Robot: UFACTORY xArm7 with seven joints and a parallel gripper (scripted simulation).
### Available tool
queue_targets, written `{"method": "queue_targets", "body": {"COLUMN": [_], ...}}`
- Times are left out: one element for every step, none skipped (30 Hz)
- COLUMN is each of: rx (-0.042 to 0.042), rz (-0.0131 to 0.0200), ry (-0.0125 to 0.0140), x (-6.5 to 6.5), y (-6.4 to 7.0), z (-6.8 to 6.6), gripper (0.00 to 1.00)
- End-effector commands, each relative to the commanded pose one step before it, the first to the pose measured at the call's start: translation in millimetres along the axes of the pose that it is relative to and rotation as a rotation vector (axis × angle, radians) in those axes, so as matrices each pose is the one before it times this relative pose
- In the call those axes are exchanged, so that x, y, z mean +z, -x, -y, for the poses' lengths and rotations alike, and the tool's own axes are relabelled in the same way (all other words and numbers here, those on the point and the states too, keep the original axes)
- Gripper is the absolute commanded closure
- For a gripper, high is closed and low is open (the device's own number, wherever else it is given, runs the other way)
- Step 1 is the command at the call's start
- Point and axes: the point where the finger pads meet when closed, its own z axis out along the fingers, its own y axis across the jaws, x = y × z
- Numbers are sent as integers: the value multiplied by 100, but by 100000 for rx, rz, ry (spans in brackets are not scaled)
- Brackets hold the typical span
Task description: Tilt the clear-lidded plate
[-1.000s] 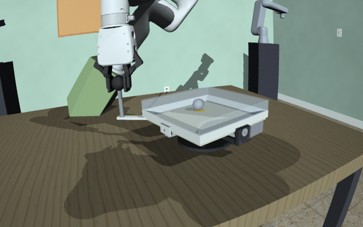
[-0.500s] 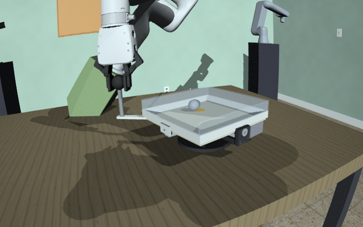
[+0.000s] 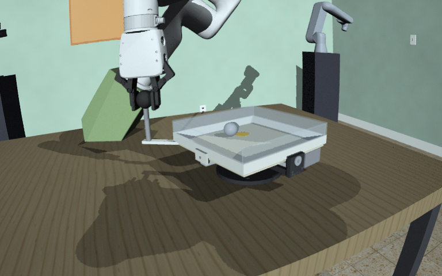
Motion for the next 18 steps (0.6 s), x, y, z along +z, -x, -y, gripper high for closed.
{"method": "queue_targets", "body": {"rx": [53,0,0,0,0,0,0,0,0,0,0,0,0,0,0,0,0,0], "rz": [-399,0,0,0,0,0,0,0,0,0,0,0,0,0,0,0,0,0], "ry": [-13,0,0,0,0,0,0,0,0,0,0,0,1,0,0,0,-1,0], "x": [77,8,8,8,8,0,0,0,0,0,0,0,-79,-80,-80,-79,-23,-23], "y": [-127,0,0,0,0,0,0,0,0,0,0,0,-17,-17,-17,-17,5,5], "z": [-89,-4,-4,-4,-4,0,0,0,0,0,0,0,33,34,34,35,10,10], "gripper": [100,100,100,100,100,100,100,100,100,100,100,100,100,100,100,100,100,100]}}
